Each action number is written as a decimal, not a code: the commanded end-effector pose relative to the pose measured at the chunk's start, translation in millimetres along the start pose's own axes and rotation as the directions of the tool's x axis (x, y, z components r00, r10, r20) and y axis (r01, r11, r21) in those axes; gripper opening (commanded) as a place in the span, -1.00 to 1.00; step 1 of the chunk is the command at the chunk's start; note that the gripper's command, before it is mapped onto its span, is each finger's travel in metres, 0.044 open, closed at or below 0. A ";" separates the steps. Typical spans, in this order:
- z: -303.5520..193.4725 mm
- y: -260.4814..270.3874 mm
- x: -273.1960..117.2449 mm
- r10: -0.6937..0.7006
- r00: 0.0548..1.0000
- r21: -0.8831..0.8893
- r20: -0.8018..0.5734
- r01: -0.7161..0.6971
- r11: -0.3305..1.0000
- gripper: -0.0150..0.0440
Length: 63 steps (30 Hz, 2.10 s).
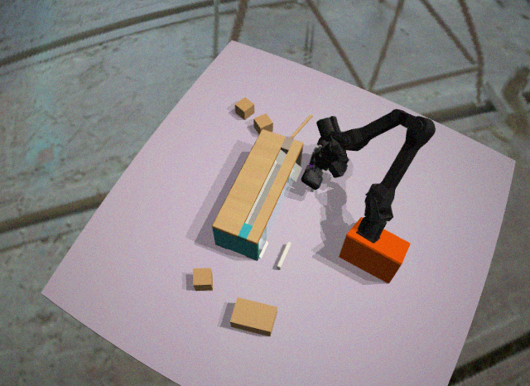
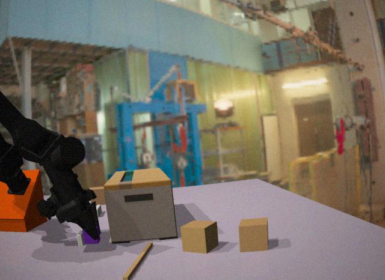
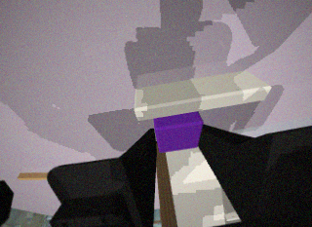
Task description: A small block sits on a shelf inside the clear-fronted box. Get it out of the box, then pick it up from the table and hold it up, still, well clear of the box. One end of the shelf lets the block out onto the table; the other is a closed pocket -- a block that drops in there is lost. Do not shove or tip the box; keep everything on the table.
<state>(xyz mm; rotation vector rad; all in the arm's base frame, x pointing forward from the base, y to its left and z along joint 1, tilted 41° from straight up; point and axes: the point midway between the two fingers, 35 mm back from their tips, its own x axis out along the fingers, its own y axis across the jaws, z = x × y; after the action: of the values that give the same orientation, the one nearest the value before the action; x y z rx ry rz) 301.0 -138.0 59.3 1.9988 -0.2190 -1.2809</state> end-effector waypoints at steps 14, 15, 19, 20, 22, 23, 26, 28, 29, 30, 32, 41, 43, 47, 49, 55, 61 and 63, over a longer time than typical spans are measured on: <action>-19.6 -0.1 -26.0 -0.005 1.000 -0.019 -0.019 0.004 1.000 -0.49; -20.8 -0.2 -30.2 -0.005 1.000 -0.016 -0.016 0.005 1.000 -0.49; -25.3 -0.3 -52.3 -0.005 1.000 -0.001 -0.003 0.005 1.000 -0.49; -25.7 -0.4 -55.1 -0.005 1.000 0.001 -0.002 0.005 1.000 -0.49; -25.8 -0.4 -56.1 -0.004 1.000 0.001 -0.001 0.004 1.000 -0.49; -25.8 -0.4 -56.1 -0.004 1.000 0.001 -0.001 0.004 1.000 -0.49; -26.1 -1.6 -57.0 -0.005 1.000 -0.059 0.001 0.005 0.998 -0.49; -26.4 -3.3 -58.3 -0.005 1.000 -0.138 0.005 0.006 0.990 -0.49; -26.5 -4.1 -58.9 -0.005 1.000 -0.178 0.007 0.006 0.984 -0.49; -26.6 -4.9 -59.5 -0.005 1.000 -0.217 0.008 0.007 0.976 -0.49; -26.9 -6.5 -60.8 -0.005 1.000 -0.294 0.012 0.008 0.956 -0.49; -27.8 -13.5 -66.6 -0.003 1.000 -0.613 0.027 0.018 0.790 -0.49; -28.0 -14.9 -67.9 -0.002 1.000 -0.674 0.030 0.021 0.738 -0.49; -28.3 -17.8 -70.6 0.001 0.999 -0.784 0.036 0.028 0.620 -0.49; -28.4 -19.2 -71.9 0.002 0.999 -0.831 0.039 0.031 0.555 -0.49; -28.8 -23.2 -76.1 0.007 0.999 -0.940 0.048 0.042 0.340 -0.49; -29.0 -27.0 -80.3 0.014 0.998 -0.993 0.055 0.054 0.104 -0.49; -29.1 -28.3 -81.7 0.016 0.998 -0.998 0.058 0.057 0.024 -0.49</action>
<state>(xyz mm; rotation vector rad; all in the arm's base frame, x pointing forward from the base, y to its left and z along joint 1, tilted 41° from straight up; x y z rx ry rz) 280.5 -64.3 103.8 0.7137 0.5788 -0.9831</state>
